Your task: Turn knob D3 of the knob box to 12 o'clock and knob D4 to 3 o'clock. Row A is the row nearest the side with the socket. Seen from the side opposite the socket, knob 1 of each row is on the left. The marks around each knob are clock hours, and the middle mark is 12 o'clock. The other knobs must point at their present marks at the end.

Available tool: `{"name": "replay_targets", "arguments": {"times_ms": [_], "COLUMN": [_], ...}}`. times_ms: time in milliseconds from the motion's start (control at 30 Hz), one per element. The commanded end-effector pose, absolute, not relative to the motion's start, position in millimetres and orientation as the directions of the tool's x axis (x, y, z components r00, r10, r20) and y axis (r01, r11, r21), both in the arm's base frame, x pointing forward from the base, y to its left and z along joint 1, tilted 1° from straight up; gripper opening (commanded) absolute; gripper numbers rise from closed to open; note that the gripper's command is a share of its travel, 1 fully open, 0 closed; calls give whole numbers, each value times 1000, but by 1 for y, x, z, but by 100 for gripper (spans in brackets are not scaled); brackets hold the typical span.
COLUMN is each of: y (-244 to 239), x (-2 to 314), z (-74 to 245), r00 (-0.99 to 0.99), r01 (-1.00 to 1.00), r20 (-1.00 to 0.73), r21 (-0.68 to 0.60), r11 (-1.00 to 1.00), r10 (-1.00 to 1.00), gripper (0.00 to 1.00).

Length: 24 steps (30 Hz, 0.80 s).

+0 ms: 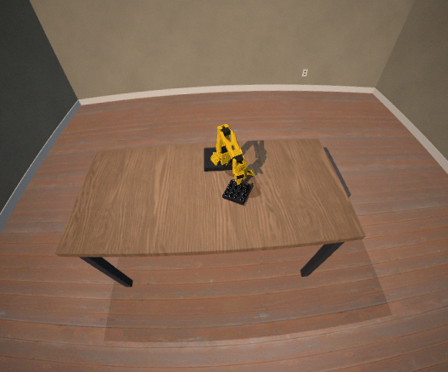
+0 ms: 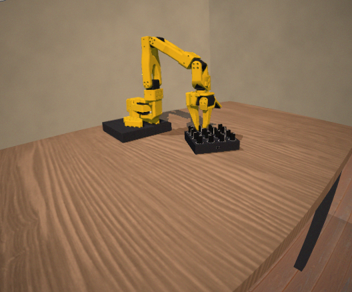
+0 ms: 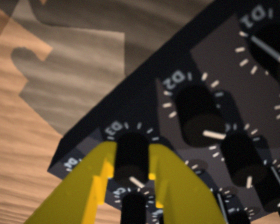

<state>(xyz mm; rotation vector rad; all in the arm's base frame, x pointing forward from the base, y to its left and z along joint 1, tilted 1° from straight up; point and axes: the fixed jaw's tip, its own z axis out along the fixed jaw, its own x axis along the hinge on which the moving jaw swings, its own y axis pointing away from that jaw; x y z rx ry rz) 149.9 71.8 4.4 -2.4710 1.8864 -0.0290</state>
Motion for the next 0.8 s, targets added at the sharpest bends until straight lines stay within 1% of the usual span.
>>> {"name": "replay_targets", "arguments": {"times_ms": [0, 767], "y": [72, 72], "x": [146, 146], "z": [2, 2], "r00": [350, 382], "r01": [-937, -924], "r20": [-1, -1], "r21": [-13, -13], "r11": [-350, -382], "r10": [-937, -924], "gripper": [1, 1]}}
